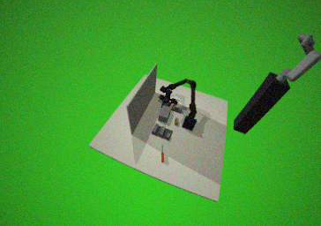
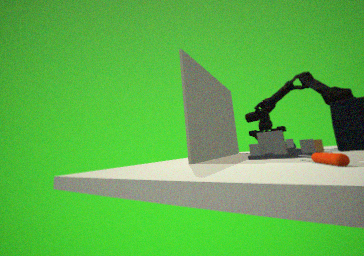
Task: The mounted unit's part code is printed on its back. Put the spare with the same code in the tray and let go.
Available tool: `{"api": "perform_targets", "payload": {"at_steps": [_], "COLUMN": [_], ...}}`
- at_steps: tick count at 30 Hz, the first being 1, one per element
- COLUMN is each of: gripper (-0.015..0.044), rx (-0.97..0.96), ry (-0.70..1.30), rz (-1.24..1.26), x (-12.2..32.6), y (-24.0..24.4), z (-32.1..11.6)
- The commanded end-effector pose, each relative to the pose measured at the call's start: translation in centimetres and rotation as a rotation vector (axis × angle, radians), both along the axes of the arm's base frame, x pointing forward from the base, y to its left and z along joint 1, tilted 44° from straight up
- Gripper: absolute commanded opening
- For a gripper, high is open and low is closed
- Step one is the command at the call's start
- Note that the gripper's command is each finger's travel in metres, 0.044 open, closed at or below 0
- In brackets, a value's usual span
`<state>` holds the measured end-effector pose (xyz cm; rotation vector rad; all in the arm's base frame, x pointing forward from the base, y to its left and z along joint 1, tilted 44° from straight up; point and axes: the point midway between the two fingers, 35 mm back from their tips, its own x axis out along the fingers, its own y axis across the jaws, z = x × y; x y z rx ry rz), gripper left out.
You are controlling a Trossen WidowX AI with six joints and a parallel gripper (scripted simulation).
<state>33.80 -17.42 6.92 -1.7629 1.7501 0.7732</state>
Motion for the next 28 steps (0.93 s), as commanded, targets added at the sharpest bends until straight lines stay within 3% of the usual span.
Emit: {"api": "perform_targets", "payload": {"at_steps": [1, 5, 28], "gripper": [0.044, 0.044, 0.044], "rx": [0.0, -0.002, 0.004], "ry": [-0.02, -0.017, -0.018], "rz": [0.015, 0.018, 0.029], "x": [0.7, 0.1, 0.3], "y": [3.8, 6.9, 6.8], "z": [3.8, 7.0, 6.5]}}
